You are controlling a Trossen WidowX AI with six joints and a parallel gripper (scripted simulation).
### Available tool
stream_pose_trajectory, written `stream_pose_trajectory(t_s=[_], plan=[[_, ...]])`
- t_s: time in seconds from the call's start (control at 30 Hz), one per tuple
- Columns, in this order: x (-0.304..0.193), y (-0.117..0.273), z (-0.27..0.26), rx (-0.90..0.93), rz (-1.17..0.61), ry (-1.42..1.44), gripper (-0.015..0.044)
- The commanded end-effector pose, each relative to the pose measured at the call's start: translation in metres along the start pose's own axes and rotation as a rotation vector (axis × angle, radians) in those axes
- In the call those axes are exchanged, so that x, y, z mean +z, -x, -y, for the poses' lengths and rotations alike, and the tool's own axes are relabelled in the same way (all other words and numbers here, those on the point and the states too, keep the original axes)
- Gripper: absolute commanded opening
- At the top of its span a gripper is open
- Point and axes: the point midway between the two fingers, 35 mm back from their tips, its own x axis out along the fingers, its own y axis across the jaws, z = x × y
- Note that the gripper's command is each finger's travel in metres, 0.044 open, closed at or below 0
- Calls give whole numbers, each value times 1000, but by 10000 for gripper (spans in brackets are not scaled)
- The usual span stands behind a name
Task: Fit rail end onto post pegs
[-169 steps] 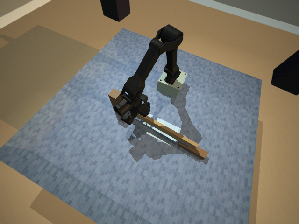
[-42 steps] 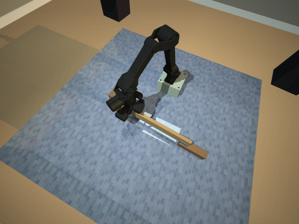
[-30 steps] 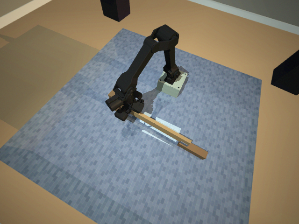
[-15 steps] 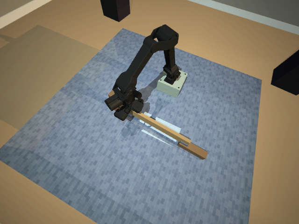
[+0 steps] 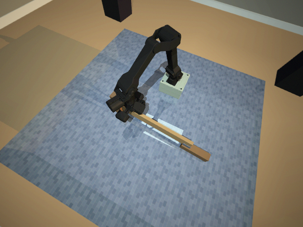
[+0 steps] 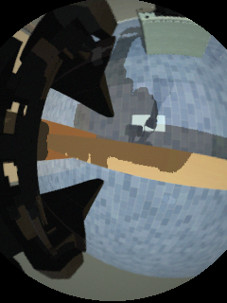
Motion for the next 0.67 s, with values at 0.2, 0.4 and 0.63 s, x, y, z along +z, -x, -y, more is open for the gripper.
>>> stream_pose_trajectory(t_s=[0.2,0.4,0.63], plan=[[30,30,0,-7,1,3,440],[30,30,0,-7,1,3,440],[30,30,0,-7,1,3,440]])
